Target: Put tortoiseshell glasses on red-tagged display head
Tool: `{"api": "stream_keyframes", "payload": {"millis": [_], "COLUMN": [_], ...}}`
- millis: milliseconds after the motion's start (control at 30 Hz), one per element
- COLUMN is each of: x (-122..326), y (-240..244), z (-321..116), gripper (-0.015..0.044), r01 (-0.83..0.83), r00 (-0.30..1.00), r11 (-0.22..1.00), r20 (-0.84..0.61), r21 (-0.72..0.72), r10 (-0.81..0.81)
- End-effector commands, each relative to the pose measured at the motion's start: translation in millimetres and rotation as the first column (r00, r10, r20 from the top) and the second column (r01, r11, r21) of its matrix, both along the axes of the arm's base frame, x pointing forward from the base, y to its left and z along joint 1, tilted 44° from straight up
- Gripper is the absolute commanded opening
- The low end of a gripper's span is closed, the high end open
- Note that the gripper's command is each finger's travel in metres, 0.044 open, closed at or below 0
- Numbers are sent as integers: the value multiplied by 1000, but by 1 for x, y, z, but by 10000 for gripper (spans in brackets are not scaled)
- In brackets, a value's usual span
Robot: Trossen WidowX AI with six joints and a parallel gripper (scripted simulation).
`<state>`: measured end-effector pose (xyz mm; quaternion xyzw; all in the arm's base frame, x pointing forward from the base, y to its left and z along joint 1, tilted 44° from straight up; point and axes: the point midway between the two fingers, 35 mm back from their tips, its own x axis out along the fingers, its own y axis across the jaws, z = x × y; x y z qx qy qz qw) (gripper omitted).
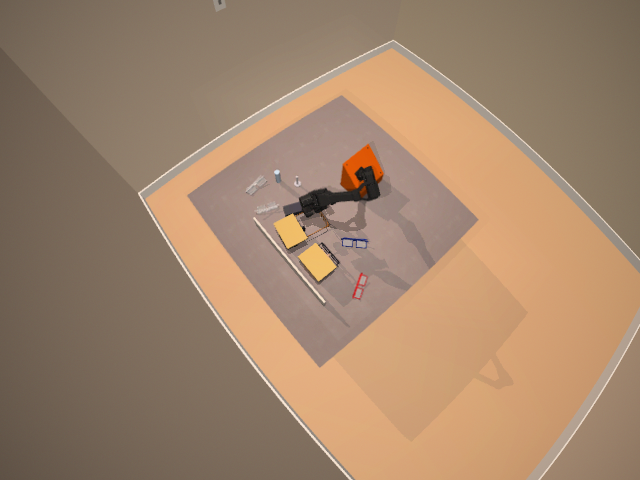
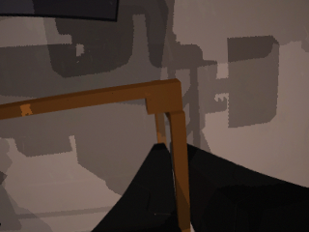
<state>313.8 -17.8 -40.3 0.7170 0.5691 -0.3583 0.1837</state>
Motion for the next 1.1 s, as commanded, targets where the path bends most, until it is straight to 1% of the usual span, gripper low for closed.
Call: {"api": "stream_keyframes", "payload": {"millis": [0, 1067], "x": [7, 46], "y": [-2, -13], "z": [0, -6], "gripper": [0, 0], "r01": [5, 5], "r00": [1000, 1000], "r11": [1000, 1000], "r20": [2, 4], "r21": [4, 3], "r10": [-5, -5]}}
